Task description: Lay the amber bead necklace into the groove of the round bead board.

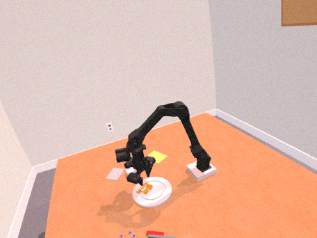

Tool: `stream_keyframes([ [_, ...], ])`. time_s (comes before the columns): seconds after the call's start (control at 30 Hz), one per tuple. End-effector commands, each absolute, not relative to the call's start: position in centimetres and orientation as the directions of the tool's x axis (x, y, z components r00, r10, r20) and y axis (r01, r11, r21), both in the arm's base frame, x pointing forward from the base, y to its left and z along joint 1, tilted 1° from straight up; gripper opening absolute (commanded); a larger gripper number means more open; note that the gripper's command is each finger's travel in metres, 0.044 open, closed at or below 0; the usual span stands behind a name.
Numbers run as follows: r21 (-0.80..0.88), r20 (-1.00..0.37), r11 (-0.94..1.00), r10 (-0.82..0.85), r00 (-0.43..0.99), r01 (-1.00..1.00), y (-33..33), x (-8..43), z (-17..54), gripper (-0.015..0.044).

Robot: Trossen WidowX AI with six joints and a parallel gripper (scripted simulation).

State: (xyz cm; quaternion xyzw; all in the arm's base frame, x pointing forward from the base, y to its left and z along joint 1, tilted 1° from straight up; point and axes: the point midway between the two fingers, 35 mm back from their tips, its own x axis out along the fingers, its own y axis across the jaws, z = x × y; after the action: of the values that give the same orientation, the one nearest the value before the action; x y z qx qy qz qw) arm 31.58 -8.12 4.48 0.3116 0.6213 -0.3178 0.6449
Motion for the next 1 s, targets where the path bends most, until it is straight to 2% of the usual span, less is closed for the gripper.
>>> stream_keyframes([
  [0.0, -0.008, -0.999, 0.962, -0.017, 0.031, 0.273, -7.1, 32.6, 5.6, 0.0125],
  [0.17, -0.023, -0.999, 0.975, -0.016, 0.032, -0.222, -6.3, 33.2, 6.5, 0.0120],
  [0.4, -0.031, -0.999, 0.839, -0.016, 0.032, -0.543, -5.9, 33.6, 7.0, 0.0120],
  [0.97, -0.031, -0.999, 0.830, -0.016, 0.032, -0.557, -5.8, 33.6, 7.0, 0.0120],
])
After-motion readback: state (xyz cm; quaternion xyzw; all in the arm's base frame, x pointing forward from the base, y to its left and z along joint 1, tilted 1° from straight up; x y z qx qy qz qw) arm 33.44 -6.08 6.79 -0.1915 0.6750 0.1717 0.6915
